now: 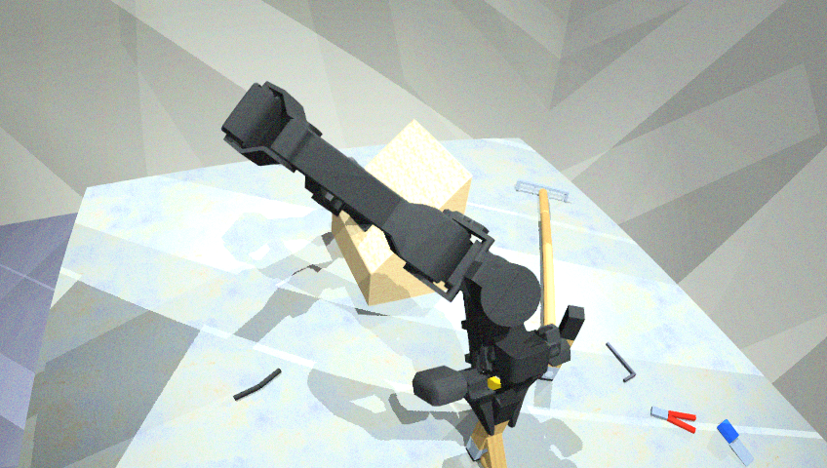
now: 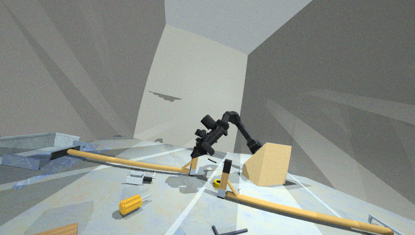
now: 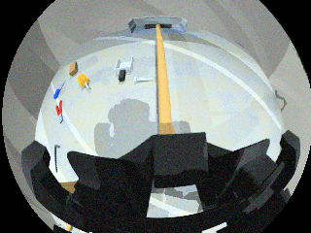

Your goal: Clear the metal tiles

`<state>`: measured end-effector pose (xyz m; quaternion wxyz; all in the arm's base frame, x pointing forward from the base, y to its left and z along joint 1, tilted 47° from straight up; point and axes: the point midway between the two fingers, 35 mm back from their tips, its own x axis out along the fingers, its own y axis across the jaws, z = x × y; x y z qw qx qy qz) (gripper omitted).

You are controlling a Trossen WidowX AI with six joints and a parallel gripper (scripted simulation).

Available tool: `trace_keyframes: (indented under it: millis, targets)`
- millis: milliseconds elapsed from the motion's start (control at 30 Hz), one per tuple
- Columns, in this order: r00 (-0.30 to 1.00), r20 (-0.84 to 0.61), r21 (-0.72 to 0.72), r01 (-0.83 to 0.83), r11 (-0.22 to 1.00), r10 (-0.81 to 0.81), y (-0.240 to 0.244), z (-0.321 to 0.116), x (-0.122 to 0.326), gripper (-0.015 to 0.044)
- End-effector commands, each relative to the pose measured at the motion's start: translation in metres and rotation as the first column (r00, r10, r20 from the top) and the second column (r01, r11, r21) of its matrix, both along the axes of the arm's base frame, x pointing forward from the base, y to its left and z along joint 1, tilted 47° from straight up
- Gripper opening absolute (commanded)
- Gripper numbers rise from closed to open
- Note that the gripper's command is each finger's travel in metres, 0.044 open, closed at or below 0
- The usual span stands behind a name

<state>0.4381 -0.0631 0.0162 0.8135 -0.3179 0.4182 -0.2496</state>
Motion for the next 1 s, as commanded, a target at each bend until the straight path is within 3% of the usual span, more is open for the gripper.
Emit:
trace_keyframes:
  millis: [0,967]
  targets:
    - [1.000,0.010,0.002,-0.007,1.000,0.007,0.001,0.004,0.011,0.0000]
    - [1.000,0.012,0.001,-0.007,1.000,0.007,-0.006,0.006,0.056,0.0000]
